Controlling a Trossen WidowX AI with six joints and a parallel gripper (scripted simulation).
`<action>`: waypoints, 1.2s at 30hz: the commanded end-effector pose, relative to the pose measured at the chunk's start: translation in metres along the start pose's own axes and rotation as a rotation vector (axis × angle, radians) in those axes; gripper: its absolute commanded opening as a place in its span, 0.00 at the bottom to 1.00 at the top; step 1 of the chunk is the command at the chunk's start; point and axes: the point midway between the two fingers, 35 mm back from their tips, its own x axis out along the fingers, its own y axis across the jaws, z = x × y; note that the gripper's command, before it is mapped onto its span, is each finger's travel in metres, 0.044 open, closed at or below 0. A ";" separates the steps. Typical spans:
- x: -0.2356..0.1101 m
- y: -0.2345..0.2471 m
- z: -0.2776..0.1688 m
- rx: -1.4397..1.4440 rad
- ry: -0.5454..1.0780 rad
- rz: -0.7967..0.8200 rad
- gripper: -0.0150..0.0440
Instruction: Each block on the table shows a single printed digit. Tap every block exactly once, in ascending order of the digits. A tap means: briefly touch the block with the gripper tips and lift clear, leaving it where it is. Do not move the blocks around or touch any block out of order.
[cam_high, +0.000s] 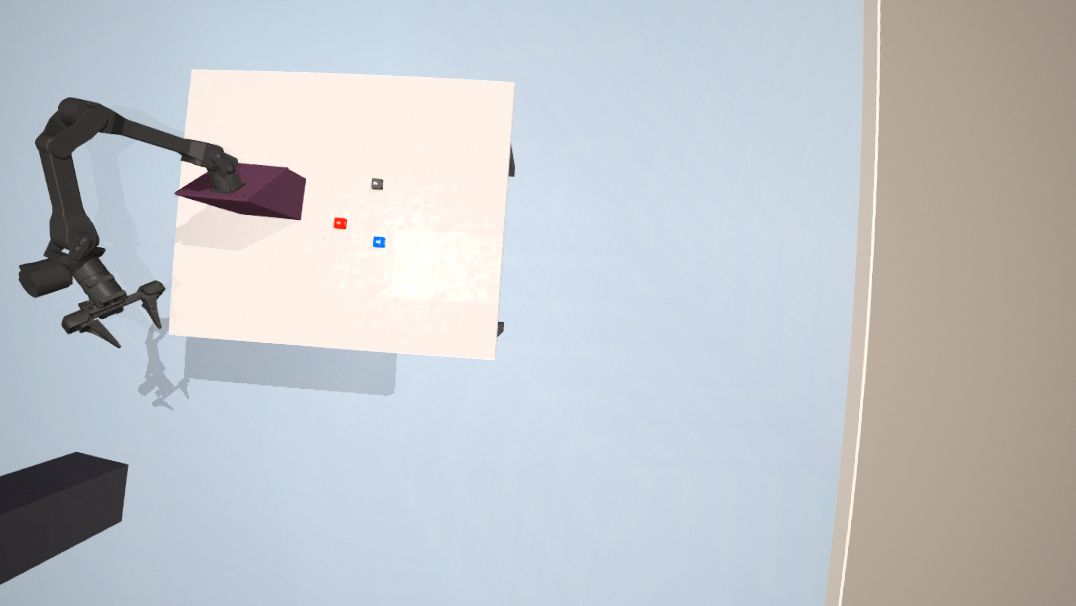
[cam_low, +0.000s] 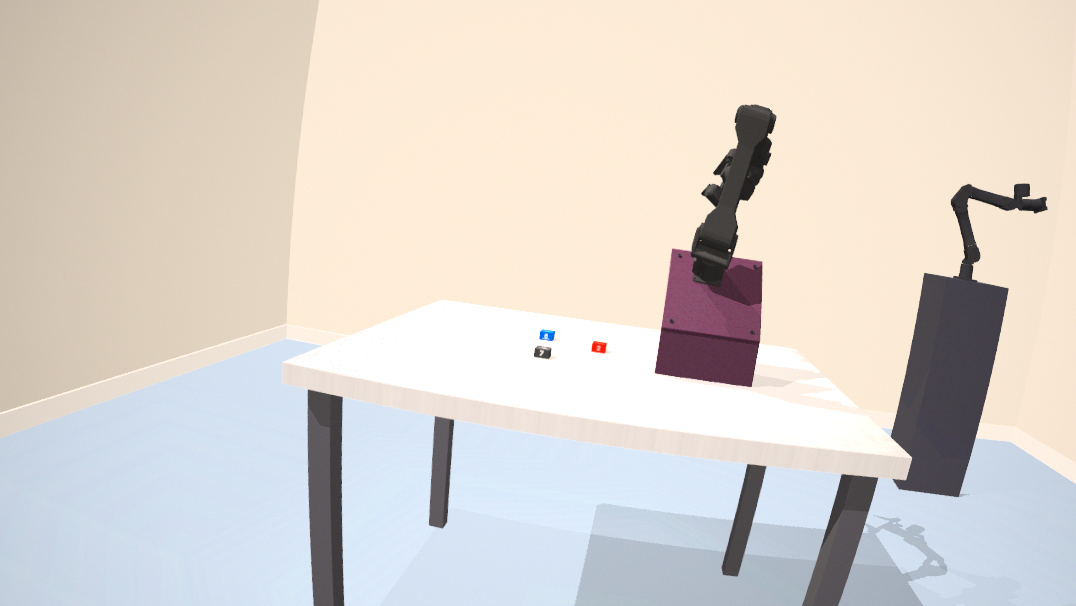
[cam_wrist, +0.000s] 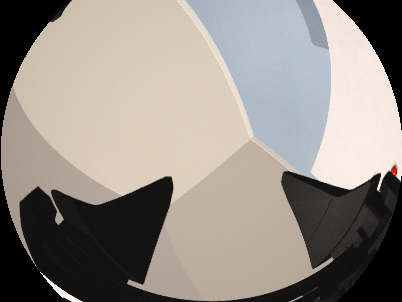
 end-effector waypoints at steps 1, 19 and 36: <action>0.002 -0.002 -0.003 -0.017 0.001 -0.008 0.93; 0.050 -0.292 -0.164 -1.611 0.538 -0.720 0.93; -0.055 -0.484 -0.140 -2.483 1.647 -1.075 0.93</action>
